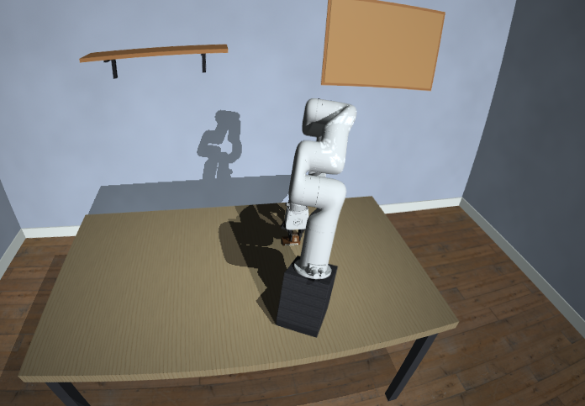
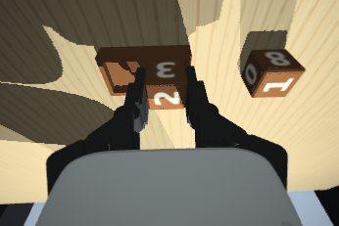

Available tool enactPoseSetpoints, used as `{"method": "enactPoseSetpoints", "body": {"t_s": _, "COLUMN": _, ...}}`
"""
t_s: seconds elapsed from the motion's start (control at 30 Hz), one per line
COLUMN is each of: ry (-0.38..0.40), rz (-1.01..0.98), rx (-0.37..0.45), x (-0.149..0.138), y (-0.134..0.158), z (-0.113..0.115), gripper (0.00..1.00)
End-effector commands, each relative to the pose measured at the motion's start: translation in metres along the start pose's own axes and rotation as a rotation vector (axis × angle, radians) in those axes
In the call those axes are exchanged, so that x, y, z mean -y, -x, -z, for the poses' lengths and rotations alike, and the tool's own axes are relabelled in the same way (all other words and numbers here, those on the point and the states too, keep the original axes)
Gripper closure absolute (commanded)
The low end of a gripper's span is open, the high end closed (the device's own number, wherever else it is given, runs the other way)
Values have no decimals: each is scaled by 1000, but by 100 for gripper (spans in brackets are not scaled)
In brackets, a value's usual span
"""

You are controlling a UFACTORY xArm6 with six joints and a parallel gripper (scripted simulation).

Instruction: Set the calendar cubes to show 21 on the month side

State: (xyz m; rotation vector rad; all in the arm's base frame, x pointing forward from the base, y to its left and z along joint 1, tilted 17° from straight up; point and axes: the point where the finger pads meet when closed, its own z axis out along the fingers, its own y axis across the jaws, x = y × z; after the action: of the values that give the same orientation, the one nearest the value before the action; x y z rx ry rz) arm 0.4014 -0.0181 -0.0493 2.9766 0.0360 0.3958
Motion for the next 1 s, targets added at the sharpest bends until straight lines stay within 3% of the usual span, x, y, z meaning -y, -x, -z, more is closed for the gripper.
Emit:
{"method": "enactPoseSetpoints", "body": {"t_s": 0.0, "ry": 0, "rz": 0, "rx": -2, "x": 0, "y": -1, "z": 1, "gripper": 63}}
{"method": "enactPoseSetpoints", "body": {"t_s": 0.33, "ry": 0, "rz": 0, "rx": -2, "x": 0, "y": -1, "z": 1, "gripper": 51}}
{"method": "enactPoseSetpoints", "body": {"t_s": 0.97, "ry": 0, "rz": 0, "rx": -2, "x": 0, "y": -1, "z": 9, "gripper": 51}}
